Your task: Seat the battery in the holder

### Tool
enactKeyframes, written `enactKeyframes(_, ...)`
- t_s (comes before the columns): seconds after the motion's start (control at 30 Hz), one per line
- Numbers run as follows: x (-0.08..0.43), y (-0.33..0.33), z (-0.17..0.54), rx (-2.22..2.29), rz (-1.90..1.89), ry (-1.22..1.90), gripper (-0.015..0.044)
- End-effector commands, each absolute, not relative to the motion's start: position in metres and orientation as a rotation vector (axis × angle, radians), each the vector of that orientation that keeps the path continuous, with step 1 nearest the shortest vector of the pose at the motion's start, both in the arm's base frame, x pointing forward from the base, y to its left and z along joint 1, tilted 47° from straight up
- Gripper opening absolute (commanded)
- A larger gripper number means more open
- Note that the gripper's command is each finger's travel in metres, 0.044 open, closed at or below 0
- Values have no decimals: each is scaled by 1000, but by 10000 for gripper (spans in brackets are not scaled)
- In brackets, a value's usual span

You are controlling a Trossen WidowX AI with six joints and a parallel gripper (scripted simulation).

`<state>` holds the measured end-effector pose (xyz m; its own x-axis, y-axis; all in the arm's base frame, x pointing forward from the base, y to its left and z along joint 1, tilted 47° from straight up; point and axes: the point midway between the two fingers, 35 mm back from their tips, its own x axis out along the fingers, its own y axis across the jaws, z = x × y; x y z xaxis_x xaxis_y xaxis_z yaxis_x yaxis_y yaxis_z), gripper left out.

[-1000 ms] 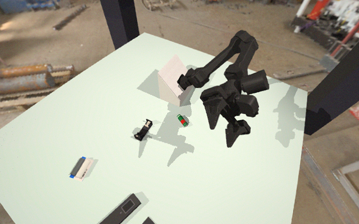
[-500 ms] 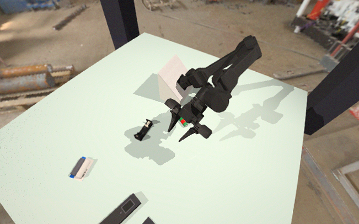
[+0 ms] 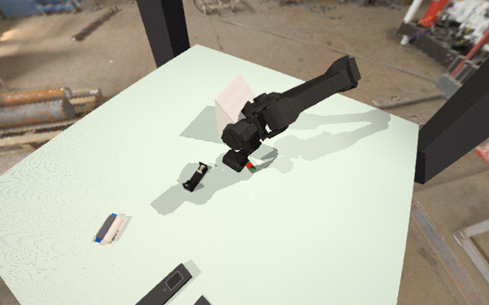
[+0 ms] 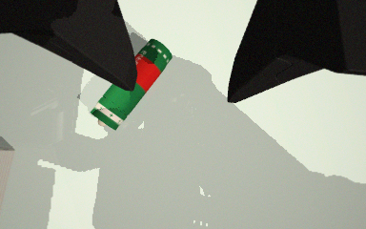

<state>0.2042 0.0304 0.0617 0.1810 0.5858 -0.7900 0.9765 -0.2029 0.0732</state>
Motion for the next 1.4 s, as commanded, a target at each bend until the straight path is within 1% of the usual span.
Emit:
enactKeyframes(0.0, 176, 44, 63, 2184, -1265, 1631, 231)
enactKeyframes(0.53, 176, 44, 62, 2183, -1265, 1630, 231)
enactKeyframes(1.37, 179, 73, 35, 2183, -1265, 1628, 231)
